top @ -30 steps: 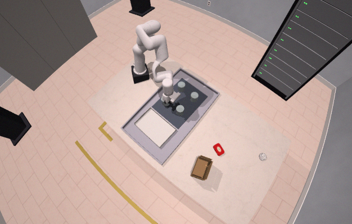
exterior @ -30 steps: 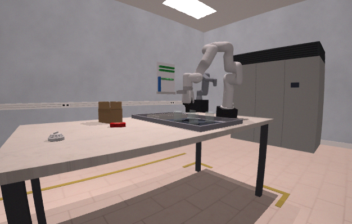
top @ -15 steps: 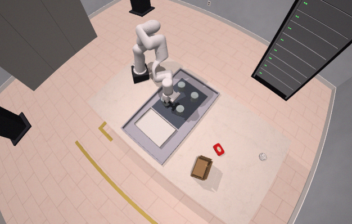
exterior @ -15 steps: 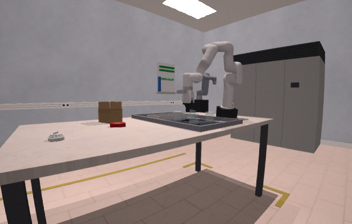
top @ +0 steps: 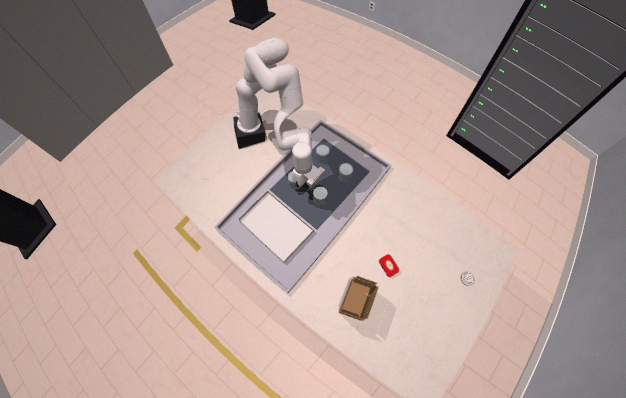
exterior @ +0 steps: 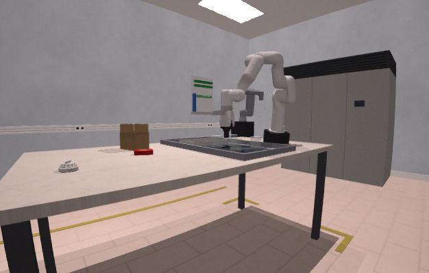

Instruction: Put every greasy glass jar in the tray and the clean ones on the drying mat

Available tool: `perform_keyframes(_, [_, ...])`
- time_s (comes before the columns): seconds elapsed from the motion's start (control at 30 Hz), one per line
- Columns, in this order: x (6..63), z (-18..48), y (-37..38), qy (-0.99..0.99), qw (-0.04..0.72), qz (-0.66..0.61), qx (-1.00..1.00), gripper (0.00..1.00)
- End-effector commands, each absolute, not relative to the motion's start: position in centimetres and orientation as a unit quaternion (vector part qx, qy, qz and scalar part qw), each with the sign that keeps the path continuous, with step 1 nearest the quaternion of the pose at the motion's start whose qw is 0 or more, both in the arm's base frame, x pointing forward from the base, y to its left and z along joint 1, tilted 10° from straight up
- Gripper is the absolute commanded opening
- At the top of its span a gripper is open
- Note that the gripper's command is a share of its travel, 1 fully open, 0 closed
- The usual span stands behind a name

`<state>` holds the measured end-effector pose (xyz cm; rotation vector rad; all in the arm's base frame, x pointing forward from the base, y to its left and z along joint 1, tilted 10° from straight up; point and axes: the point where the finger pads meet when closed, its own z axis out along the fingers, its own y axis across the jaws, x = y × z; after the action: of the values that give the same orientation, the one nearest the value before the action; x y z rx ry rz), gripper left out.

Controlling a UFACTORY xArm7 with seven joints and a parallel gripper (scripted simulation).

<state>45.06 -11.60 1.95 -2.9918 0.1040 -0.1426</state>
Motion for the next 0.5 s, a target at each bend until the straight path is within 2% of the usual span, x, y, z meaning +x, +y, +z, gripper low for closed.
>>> perform_keyframes(0.0, [45.39, 2.09, -11.73, 0.035, 0.072, -0.050, -0.996, 0.00])
perform_keyframes(0.47, [45.39, 2.09, -11.73, 0.035, 0.072, -0.050, -0.996, 0.00])
